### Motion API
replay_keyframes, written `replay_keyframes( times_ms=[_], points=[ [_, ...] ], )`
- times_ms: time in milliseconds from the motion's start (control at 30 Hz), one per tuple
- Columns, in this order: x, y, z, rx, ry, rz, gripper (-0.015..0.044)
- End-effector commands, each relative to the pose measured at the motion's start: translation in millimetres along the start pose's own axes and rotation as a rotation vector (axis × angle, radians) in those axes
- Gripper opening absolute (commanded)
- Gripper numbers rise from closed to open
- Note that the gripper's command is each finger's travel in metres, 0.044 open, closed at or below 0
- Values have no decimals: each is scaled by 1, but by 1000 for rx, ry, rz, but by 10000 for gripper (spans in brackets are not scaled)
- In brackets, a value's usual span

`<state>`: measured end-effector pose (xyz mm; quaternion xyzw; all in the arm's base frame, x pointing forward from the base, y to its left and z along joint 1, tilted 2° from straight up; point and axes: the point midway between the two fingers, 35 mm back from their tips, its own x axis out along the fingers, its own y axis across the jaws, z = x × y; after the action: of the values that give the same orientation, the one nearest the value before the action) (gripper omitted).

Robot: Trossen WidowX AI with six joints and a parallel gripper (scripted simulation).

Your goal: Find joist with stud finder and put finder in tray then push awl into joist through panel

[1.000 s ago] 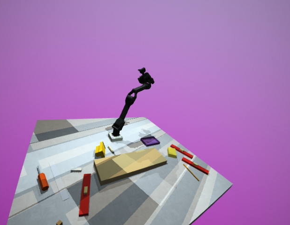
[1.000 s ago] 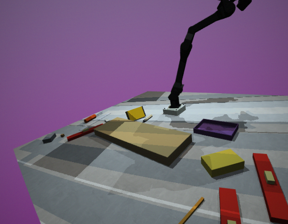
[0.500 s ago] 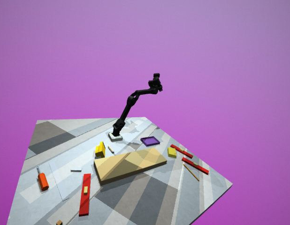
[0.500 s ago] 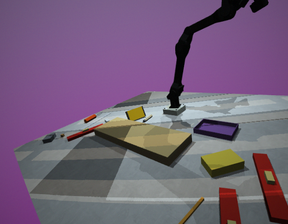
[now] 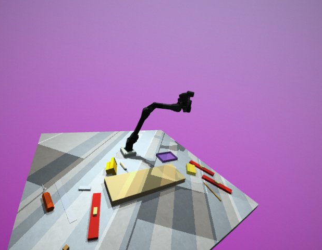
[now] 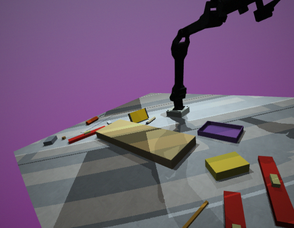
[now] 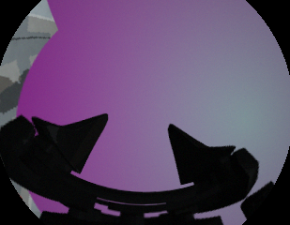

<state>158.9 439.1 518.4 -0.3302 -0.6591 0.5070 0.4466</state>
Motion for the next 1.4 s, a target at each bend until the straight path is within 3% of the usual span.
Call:
replay_keyframes(
  times_ms=[0,367,700,1033,1367],
  points=[
    [-38,13,-44,9,163,49,440],
    [-197,52,-147,66,665,214,440],
    [-372,82,-171,163,1104,369,440],
    [-542,116,-125,331,1500,534,440],
    [-674,151,-14,604,1830,683,440]
  ],
)
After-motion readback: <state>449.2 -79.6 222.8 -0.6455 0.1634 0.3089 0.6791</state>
